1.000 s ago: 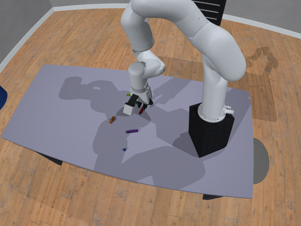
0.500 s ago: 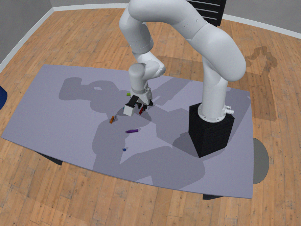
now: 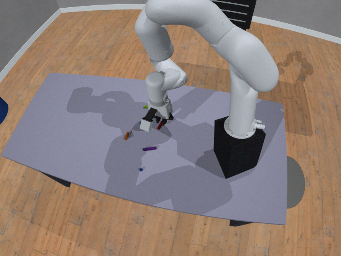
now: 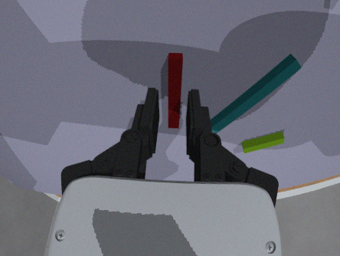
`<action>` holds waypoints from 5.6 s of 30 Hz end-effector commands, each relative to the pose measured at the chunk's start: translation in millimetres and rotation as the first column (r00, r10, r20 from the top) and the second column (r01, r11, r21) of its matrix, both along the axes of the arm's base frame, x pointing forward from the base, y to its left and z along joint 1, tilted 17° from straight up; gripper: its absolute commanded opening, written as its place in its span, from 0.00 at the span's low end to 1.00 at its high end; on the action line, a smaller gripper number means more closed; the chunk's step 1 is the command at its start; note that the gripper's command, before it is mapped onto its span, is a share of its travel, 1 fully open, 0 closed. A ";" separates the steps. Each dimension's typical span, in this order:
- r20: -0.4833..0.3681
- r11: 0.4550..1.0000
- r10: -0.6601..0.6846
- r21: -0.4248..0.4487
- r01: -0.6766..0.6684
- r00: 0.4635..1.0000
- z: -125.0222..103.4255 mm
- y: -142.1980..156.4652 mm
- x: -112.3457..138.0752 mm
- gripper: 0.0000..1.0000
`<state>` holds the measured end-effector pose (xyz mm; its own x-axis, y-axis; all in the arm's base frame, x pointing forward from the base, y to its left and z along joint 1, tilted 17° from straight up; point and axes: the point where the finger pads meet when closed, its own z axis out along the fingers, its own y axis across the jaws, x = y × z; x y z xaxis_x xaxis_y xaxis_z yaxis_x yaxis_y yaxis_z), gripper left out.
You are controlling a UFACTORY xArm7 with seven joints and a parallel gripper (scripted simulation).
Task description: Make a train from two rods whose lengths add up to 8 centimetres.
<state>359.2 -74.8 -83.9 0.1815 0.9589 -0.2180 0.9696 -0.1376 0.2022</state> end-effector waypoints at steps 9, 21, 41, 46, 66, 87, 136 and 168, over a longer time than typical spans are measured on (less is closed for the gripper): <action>0.002 1.000 0.000 0.001 0.000 1.000 0.5 0.2 0.8 0.24; 0.002 1.000 0.000 0.001 0.000 1.000 0.5 0.2 0.8 0.24; 0.002 1.000 0.000 0.001 0.000 1.000 0.6 0.4 1.6 0.24; 0.002 1.000 0.000 0.001 0.000 1.000 0.6 0.4 1.6 0.24; 0.002 1.000 0.000 0.001 0.000 1.000 0.6 0.4 1.6 0.24; 0.002 1.000 0.000 0.001 0.000 1.000 -5.0 -1.1 2.6 0.24; 0.002 1.000 0.000 0.001 0.000 1.000 -12.8 -3.1 4.0 0.24; 0.002 1.000 0.000 0.001 0.000 1.000 -12.8 -3.1 4.0 0.04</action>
